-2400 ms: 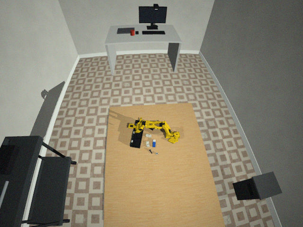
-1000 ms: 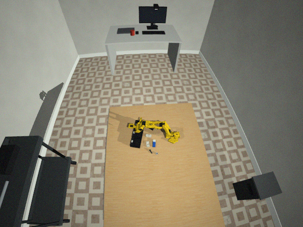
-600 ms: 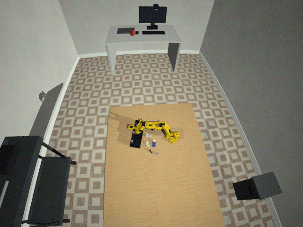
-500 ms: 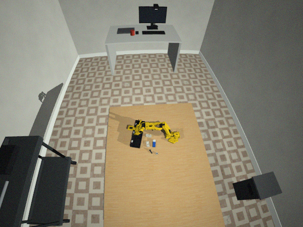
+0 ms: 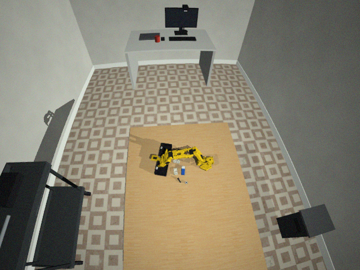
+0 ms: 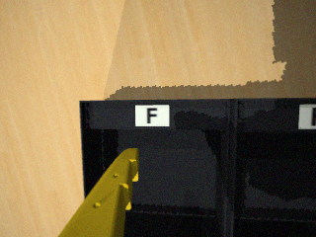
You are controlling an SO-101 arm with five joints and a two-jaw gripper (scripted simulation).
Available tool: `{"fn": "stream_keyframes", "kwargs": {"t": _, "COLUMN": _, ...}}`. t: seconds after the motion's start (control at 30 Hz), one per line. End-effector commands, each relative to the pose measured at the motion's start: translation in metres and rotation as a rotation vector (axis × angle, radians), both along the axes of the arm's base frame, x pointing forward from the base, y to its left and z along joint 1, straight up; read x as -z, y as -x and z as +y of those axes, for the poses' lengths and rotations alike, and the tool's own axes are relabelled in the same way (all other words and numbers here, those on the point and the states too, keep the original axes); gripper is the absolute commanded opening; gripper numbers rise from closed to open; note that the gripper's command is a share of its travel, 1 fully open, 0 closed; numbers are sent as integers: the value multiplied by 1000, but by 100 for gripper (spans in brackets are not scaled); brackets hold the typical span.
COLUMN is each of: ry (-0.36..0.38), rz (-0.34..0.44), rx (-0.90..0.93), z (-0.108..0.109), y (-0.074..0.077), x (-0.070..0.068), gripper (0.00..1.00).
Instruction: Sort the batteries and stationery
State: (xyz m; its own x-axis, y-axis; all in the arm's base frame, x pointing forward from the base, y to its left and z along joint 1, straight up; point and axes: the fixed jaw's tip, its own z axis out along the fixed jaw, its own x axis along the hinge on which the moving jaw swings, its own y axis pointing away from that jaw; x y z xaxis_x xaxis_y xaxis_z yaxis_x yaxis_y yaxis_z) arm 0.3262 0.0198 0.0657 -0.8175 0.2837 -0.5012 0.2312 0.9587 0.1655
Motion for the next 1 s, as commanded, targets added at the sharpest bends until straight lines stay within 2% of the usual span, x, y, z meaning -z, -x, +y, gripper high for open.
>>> {"fn": "stream_keyframes", "kwargs": {"t": 0.0, "ry": -16, "rz": -66, "rx": -2, "z": 7, "y": -8, "x": -14, "gripper": 100}}
{"fn": "stream_keyframes", "kwargs": {"t": 0.13, "ry": -16, "rz": -66, "rx": -2, "z": 7, "y": -8, "x": -14, "gripper": 100}}
{"fn": "stream_keyframes", "kwargs": {"t": 0.17, "ry": -15, "rz": -48, "rx": -2, "z": 7, "y": -11, "x": -6, "gripper": 100}}
{"fn": "stream_keyframes", "kwargs": {"t": 0.97, "ry": -15, "rz": -48, "rx": -2, "z": 7, "y": -11, "x": -6, "gripper": 100}}
